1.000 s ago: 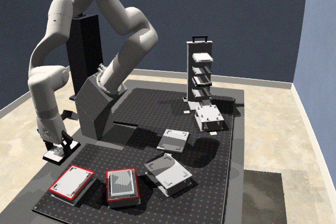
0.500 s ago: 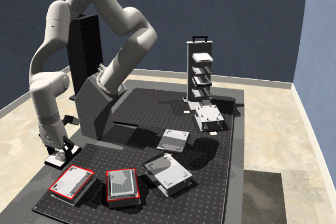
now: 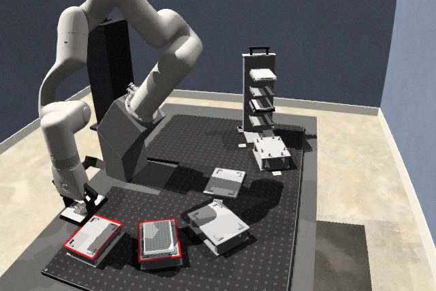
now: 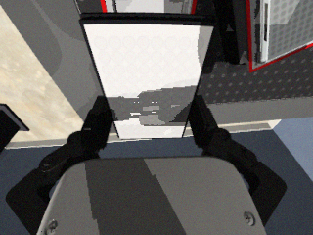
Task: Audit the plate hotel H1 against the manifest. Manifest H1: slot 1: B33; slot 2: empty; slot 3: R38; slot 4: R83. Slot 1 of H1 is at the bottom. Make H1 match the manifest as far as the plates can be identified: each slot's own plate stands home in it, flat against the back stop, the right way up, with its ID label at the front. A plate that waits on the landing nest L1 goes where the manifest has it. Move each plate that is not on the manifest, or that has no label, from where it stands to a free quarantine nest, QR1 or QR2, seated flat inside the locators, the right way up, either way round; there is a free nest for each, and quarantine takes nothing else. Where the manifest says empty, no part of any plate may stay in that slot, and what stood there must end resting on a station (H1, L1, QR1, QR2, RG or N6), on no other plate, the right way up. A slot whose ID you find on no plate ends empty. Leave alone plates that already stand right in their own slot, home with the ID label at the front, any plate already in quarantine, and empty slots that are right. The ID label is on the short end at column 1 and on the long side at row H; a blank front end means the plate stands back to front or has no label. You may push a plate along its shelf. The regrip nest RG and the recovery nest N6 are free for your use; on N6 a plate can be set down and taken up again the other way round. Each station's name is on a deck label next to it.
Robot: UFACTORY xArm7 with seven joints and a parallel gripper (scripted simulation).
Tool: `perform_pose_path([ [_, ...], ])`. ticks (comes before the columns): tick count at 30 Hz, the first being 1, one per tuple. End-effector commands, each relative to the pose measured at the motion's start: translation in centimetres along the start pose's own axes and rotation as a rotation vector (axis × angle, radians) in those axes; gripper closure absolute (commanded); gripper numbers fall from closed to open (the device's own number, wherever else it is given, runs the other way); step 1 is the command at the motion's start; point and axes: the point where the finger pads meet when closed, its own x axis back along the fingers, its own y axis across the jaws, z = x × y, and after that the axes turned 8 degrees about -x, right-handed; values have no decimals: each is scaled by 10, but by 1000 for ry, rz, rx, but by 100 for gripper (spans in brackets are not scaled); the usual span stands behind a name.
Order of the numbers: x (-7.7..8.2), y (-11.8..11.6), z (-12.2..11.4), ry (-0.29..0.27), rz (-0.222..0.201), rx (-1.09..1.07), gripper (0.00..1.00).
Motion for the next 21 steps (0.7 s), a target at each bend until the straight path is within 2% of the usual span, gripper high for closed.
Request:
perform_pose_path([
  [1,-7,0,-2,-4,1,0,100],
  [21,-34,0,-2,-4,1,0,100],
])
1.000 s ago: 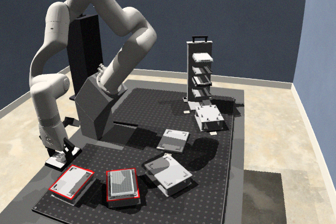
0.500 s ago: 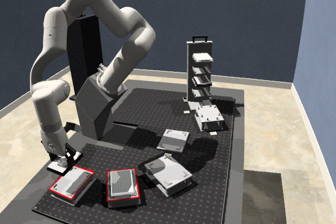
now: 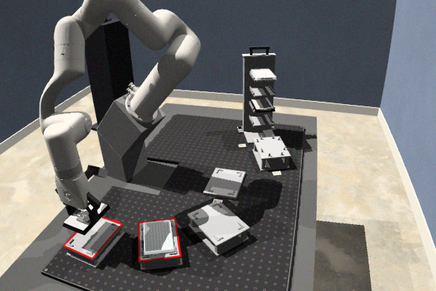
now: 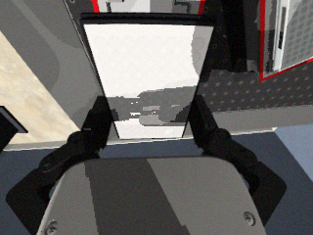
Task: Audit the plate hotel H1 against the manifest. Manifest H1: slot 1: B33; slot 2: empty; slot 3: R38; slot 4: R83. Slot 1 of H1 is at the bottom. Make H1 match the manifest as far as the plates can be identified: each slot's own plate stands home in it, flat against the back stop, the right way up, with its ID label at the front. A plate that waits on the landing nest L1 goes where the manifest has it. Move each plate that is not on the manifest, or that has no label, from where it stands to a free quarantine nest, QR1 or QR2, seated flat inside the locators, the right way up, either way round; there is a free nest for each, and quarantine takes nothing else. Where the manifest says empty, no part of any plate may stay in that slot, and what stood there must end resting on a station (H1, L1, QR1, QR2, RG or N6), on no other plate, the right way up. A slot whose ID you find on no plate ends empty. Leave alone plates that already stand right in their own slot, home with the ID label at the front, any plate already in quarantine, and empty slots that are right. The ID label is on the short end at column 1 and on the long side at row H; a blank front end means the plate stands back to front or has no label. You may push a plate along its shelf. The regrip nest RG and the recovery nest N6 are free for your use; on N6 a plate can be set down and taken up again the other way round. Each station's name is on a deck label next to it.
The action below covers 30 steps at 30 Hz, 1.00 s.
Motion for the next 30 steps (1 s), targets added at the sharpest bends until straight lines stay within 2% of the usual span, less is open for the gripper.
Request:
perform_pose_path([
  [1,-4,0,-2,-4,1,0,100],
  [7,-13,0,-2,-4,1,0,100],
  [21,-13,0,-2,-4,1,0,100],
  [30,-28,0,-2,-4,1,0,100],
])
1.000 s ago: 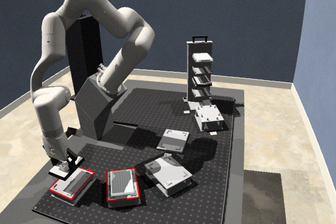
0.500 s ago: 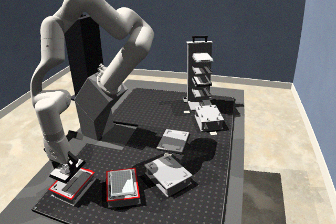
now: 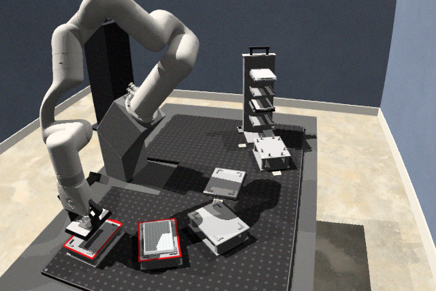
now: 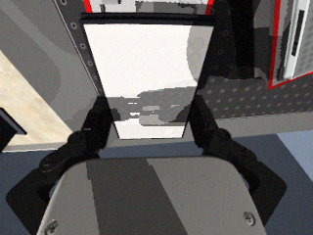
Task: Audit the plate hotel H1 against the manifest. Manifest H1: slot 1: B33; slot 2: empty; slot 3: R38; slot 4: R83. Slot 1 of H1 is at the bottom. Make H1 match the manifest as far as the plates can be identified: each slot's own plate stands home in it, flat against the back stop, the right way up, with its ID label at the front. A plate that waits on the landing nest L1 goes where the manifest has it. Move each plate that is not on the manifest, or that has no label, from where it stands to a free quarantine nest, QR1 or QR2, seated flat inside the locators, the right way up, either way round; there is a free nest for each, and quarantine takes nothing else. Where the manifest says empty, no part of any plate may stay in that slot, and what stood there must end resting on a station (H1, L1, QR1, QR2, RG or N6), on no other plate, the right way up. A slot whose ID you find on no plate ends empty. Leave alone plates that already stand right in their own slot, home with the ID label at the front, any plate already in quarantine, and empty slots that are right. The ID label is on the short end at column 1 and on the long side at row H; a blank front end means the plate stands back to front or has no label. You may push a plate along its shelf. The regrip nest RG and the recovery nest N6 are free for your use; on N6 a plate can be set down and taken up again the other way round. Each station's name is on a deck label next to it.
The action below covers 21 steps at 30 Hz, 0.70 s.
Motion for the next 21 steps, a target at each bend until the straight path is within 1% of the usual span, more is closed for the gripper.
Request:
perform_pose_path([
  [1,-7,0,-2,-4,1,0,100],
  [4,-8,0,-2,-4,1,0,100],
  [19,-33,0,-2,-4,1,0,100],
  [21,-33,0,-2,-4,1,0,100],
])
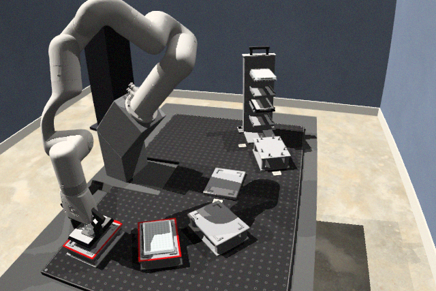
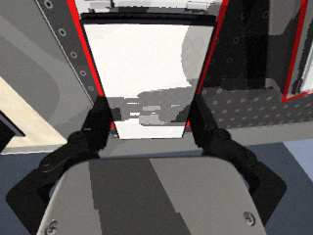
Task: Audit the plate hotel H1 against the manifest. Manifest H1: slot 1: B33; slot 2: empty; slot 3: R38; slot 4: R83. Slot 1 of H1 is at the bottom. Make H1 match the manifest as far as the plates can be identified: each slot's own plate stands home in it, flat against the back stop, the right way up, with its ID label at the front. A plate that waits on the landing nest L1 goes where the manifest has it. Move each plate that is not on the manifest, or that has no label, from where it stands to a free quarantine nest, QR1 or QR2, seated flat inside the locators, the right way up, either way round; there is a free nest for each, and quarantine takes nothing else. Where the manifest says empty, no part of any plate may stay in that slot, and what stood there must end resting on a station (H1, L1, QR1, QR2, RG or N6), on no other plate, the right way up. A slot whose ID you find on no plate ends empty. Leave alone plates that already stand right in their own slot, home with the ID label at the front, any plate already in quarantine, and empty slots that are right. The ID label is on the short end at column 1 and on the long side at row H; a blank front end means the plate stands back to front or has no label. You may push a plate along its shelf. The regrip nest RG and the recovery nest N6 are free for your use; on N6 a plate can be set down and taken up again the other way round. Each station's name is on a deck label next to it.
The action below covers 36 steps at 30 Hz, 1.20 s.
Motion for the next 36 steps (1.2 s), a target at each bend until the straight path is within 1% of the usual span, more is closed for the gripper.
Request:
perform_pose_path([
  [1,-4,0,-2,-4,1,0,100],
  [22,-5,0,-2,-4,1,0,100],
  [36,-13,0,-2,-4,1,0,100],
])
